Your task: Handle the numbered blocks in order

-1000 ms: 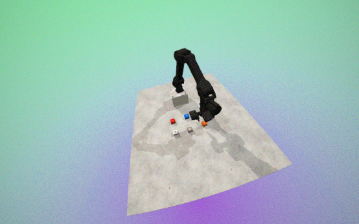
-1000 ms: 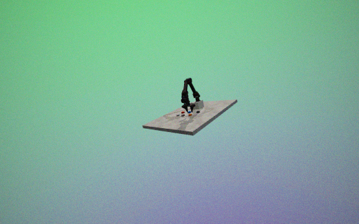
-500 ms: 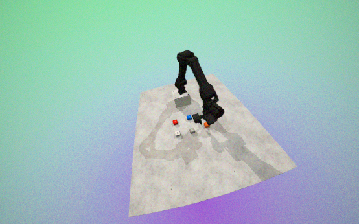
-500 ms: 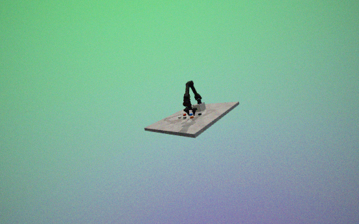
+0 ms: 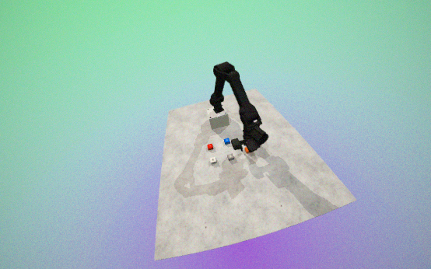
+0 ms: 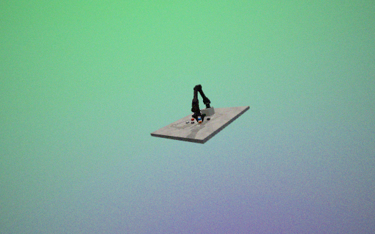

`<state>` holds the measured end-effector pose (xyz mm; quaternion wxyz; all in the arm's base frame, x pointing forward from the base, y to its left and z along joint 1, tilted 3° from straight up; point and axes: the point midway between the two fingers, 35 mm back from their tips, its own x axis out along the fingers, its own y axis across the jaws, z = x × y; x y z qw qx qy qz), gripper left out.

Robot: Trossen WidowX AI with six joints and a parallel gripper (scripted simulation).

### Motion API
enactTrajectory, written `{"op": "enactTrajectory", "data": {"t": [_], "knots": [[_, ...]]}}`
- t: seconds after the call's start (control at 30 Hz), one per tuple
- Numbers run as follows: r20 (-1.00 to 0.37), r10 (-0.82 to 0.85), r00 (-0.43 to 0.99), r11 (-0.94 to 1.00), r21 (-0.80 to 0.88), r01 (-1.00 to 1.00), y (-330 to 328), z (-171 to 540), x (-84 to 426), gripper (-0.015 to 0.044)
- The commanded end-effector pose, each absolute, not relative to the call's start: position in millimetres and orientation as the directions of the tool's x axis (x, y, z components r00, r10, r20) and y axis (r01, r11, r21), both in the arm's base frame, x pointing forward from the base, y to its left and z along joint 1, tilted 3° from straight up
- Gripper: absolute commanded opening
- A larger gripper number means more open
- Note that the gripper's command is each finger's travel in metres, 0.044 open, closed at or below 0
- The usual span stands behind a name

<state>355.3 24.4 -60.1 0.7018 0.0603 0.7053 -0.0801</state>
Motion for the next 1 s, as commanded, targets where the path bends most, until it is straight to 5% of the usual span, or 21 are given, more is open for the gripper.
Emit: {"op": "enactTrajectory", "data": {"t": [0.0, 0.17, 0.97], "knots": [[-1.0, -0.026, -0.007, 0.98, -0.027, 0.199, 24.4, -61.7, 355.0, 0.0243], [-1.0, -0.026, -0.007, 0.98, -0.027, 0.199, 24.4, -61.7, 355.0, 0.012], [-1.0, -0.026, -0.007, 0.98, -0.027, 0.199, 24.7, -50.3, 355.2, 0.012]]}}
